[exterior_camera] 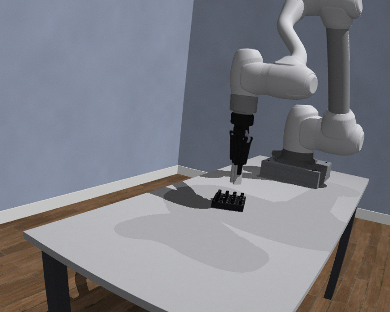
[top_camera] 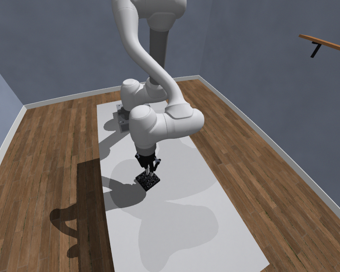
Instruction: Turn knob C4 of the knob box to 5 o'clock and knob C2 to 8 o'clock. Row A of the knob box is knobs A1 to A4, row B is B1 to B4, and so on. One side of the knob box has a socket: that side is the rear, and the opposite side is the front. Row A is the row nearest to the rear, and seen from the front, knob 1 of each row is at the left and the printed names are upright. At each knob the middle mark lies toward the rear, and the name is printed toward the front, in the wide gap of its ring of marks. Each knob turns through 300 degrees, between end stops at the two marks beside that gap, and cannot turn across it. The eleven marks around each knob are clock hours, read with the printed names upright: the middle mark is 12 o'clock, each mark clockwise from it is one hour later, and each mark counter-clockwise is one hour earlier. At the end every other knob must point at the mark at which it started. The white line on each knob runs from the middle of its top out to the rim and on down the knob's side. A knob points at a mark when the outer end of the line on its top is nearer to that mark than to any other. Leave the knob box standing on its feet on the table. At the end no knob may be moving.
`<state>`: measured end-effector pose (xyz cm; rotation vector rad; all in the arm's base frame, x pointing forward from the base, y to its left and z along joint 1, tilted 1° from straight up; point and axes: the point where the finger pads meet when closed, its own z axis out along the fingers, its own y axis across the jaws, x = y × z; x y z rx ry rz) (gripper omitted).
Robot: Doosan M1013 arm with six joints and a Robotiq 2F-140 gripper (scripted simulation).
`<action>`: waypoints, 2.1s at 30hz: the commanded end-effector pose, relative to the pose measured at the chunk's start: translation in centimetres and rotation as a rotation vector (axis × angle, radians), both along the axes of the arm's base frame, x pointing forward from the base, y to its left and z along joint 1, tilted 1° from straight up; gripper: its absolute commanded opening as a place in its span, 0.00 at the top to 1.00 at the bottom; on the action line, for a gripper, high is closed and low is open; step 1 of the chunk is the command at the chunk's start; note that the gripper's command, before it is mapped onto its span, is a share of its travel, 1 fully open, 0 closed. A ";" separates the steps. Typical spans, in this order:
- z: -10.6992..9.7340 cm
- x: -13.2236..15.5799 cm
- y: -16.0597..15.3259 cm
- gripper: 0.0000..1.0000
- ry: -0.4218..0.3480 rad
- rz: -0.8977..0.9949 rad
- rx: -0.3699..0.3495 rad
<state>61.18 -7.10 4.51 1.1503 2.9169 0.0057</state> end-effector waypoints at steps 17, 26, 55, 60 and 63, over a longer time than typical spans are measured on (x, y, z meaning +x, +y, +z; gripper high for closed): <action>0.3 0.0 0.0 0.88 0.001 -0.472 -0.008; 0.3 0.0 0.0 0.88 0.001 -0.473 -0.008; 0.3 0.0 0.0 0.88 0.001 -0.473 -0.008; 0.2 0.0 0.0 0.88 0.001 -0.473 -0.008; 0.2 0.0 0.0 0.88 0.001 -0.473 -0.008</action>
